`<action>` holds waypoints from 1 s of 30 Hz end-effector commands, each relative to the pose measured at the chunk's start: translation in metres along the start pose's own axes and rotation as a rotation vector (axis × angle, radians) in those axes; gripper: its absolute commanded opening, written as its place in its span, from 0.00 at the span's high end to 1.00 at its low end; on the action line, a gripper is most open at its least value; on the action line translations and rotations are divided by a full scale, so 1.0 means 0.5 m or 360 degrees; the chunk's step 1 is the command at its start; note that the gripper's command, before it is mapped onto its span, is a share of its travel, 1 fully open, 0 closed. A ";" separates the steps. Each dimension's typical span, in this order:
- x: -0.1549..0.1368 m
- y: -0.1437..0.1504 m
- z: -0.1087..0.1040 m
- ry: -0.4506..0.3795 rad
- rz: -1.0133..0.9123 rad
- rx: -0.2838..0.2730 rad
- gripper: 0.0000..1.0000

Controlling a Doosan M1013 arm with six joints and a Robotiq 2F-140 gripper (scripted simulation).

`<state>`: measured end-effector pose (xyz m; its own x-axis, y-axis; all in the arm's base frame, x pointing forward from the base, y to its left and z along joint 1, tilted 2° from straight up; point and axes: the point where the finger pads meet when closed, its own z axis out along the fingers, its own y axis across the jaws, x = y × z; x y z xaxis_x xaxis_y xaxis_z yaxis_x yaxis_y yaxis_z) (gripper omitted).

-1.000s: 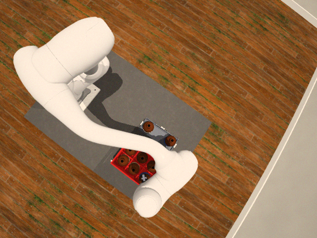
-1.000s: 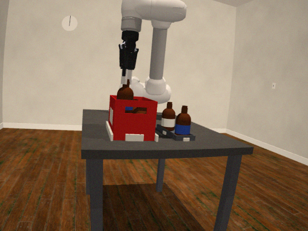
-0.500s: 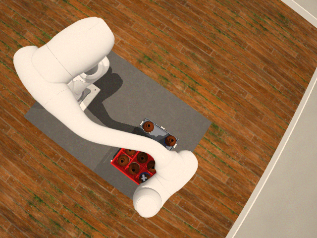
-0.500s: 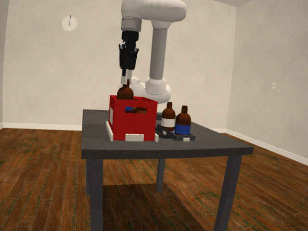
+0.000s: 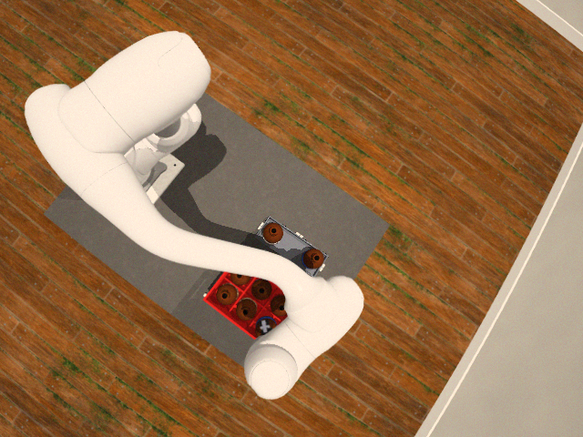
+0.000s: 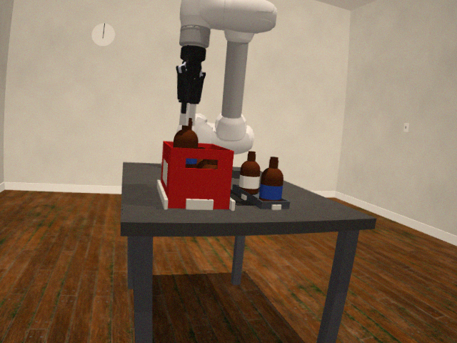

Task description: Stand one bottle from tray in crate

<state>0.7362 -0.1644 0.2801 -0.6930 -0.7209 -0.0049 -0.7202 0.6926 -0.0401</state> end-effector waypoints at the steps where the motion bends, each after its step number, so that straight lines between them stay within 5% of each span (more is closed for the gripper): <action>1: 0.000 0.000 0.001 0.0000 0.0000 0.0000 1.00; 30: 0.000 0.000 0.051 0.0000 0.0000 0.0000 1.00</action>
<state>0.7370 -0.1651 0.2547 -0.6930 -0.7209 -0.0049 -0.7202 0.6926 -0.0401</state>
